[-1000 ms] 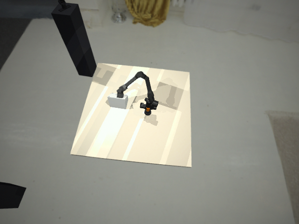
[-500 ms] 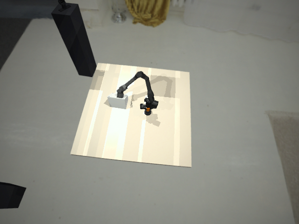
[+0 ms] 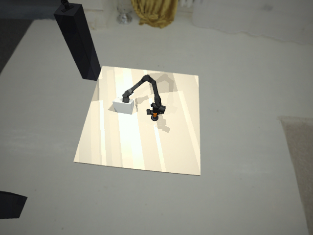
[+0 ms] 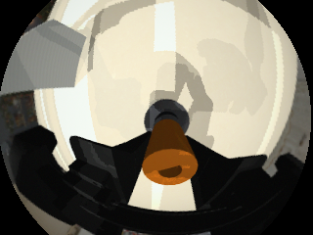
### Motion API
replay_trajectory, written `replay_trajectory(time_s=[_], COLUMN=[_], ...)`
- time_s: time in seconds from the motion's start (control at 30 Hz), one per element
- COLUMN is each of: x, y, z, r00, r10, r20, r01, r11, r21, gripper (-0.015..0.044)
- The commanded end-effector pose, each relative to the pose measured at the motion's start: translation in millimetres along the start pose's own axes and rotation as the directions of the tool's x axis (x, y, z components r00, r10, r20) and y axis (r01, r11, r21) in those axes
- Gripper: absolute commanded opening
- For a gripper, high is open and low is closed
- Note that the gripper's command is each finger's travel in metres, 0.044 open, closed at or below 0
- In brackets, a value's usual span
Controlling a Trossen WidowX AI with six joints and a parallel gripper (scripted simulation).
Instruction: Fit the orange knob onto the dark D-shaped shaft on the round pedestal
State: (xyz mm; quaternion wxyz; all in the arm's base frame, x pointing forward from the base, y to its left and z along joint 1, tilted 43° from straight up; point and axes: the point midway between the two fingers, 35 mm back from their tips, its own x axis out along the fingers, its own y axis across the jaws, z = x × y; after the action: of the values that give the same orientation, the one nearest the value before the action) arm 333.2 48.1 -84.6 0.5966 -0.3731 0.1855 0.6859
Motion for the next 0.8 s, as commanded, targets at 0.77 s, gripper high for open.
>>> replay_trajectory(time_s=[0.77], x=[-4.4], y=[-1.3], z=[-0.3], r00=[1.000], r10=[-0.002], r20=[0.000], r01=[0.002], r11=[0.996], r21=[-0.093], gripper=[0.0000])
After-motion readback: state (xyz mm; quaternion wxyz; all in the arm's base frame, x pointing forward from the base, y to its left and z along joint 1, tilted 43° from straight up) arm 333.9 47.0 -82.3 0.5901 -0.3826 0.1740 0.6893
